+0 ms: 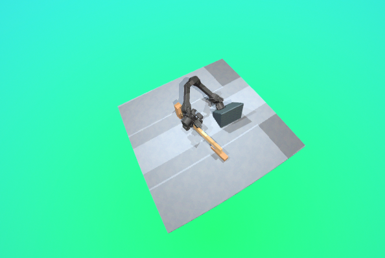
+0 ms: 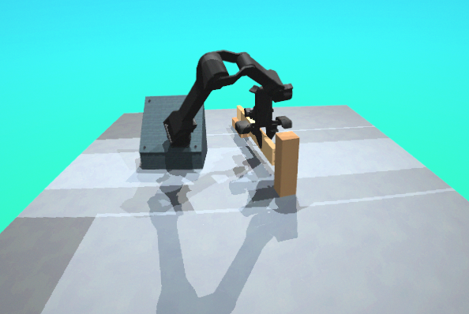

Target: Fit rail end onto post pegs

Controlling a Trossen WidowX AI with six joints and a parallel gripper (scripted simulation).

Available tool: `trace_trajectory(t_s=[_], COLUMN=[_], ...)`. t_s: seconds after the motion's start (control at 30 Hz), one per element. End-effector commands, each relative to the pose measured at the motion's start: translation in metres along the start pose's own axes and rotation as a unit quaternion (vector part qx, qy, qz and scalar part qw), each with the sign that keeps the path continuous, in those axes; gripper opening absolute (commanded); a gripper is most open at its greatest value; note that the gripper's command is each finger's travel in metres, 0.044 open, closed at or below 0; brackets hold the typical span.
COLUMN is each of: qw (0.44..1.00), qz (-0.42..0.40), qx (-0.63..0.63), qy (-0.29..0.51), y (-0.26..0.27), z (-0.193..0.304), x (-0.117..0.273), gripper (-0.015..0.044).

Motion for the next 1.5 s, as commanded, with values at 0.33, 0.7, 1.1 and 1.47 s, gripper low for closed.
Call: trace_trajectory(t_s=[0.33, 0.7, 1.1, 1.47], qw=[1.000, 1.000, 1.000, 1.000], qz=[-0.001, -0.001, -0.001, -0.001], qx=[0.001, 0.001, 0.001, 0.001], qy=[-0.006, -0.006, -0.006, -0.006], y=[0.000, -0.001, -0.001, -0.002], z=[0.002, 0.005, 0.009, 0.013], x=[0.000, 0.000, 0.000, -0.001], gripper=[0.0000, 0.0000, 0.0000, 0.0000])
Point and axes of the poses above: the point midway between the two fingers, 35 mm back from their tips, its own x axis back along the fingers, its own y axis across the jaws, z = x × y, the point moved 3 cm from there along x, back along the fingers, and after that the axes turned 8 degrees about -x, right-handed, at the moved point
